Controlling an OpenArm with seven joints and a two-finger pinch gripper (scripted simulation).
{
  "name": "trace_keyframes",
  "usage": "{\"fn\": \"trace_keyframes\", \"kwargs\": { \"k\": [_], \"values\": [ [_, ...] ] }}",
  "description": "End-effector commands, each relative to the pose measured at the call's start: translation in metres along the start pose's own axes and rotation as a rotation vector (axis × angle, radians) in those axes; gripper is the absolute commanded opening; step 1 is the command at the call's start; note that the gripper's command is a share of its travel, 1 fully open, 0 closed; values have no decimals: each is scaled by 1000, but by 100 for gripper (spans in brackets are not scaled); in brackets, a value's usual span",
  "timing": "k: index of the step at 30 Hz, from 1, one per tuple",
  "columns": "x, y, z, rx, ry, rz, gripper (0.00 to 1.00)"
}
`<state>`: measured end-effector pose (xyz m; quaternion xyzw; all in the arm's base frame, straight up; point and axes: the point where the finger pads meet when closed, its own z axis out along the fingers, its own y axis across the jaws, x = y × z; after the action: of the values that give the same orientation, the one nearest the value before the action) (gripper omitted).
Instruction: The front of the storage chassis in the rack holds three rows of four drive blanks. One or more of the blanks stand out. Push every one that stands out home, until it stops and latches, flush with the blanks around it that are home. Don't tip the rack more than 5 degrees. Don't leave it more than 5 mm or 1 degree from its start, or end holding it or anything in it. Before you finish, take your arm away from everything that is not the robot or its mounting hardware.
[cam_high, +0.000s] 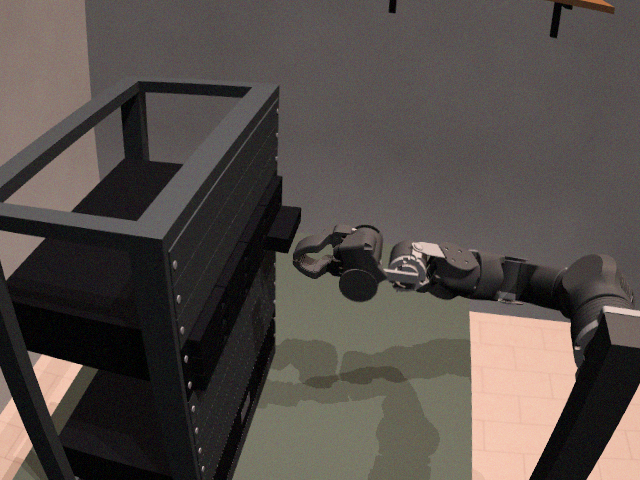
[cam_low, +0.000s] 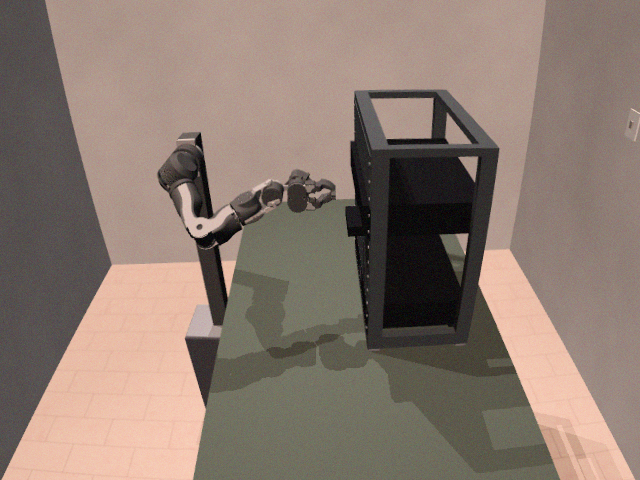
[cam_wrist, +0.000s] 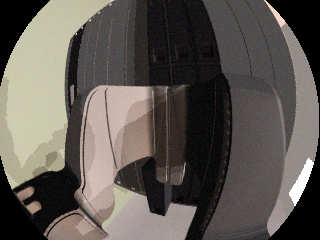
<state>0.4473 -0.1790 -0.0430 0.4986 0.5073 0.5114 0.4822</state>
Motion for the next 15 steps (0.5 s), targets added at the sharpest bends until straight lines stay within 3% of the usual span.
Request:
{"fn": "trace_keyframes", "kwargs": {
  "k": [1, 5, 15],
  "values": [
    [2, 2, 4, -6, 14, -15, 0],
    [2, 2, 15, -5, 15, -15, 0],
    [3, 2, 15, -8, 16, -15, 0]
  ]
}}
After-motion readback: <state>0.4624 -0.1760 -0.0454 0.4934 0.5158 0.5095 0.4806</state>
